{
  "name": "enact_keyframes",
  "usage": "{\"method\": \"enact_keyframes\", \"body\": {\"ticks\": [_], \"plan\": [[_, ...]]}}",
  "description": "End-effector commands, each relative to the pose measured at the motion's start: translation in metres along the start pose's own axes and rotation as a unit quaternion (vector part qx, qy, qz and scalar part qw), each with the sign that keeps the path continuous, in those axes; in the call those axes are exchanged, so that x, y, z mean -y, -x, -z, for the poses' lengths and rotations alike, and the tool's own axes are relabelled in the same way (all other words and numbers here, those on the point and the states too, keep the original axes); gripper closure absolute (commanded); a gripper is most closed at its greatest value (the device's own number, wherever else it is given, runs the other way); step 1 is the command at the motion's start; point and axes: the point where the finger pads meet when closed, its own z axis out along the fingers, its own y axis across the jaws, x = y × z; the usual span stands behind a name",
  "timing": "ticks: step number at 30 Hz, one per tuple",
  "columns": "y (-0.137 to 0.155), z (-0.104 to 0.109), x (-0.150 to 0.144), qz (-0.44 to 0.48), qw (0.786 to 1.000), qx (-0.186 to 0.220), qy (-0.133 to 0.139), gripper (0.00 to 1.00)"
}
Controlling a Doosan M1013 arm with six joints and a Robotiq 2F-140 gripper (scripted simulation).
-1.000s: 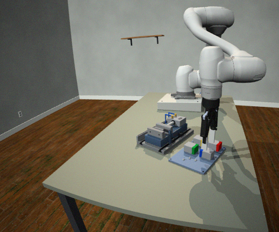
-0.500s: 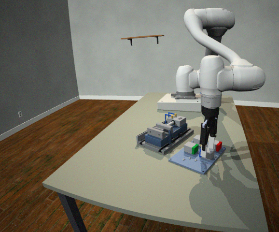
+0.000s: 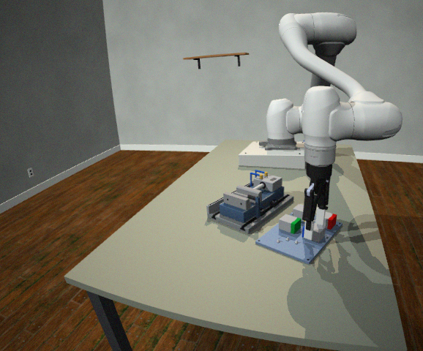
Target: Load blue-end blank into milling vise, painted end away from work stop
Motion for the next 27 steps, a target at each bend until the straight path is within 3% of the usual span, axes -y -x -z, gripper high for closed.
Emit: {"method": "enact_keyframes", "body": {"ticks": [1, 27], "plan": [[0.0, 0.0006, 0.0, 0.0, 1.0, 0.0, 0.0, 0.51], [0.0, 0.0083, 0.0, 0.0, 1.0, 0.0, 0.0, 0.51]]}}
